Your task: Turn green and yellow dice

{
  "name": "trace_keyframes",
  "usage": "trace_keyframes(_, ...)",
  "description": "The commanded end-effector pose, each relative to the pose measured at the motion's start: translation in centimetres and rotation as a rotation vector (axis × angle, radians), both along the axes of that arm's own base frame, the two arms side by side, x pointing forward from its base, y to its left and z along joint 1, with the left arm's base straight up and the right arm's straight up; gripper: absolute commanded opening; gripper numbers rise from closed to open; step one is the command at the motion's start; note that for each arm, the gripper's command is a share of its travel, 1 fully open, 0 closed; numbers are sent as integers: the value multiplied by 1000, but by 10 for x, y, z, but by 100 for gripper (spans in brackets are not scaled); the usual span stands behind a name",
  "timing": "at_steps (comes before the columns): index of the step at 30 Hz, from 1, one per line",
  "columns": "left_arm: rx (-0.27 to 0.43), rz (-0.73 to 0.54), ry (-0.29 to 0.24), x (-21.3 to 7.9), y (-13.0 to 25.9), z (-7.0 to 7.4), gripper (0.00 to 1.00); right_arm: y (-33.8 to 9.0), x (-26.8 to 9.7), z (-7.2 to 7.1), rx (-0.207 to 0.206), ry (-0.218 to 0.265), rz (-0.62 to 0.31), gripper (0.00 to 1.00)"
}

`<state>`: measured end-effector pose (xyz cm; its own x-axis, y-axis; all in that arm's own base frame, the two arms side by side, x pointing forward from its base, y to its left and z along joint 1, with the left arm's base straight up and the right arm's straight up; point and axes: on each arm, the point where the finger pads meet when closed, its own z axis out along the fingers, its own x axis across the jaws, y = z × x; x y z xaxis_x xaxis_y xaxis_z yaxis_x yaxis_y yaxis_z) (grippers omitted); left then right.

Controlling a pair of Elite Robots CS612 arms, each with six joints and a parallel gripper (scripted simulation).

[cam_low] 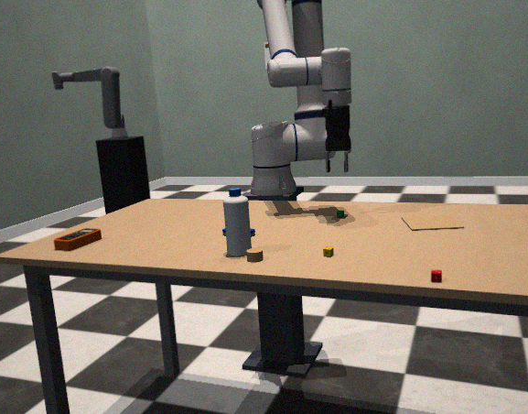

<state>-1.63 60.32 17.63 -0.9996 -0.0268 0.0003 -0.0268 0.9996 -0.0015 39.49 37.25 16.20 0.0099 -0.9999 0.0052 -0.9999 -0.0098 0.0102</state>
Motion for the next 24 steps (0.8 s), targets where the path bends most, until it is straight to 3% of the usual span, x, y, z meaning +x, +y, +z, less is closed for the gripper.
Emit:
trace_keyframes(1, 1, 0, 0, 0, 1, 1, 100, 2, -1, 1, 8, -7, -1, 100)
trace_keyframes(20, 1, 0, 0, 0, 1, 1, 100, 2, -1, -1, 8, -8, -1, 100)
trace_keyframes(24, 1, 0, 0, 0, 1, 1, 100, 2, 0, -14, 5, -10, -2, 100)
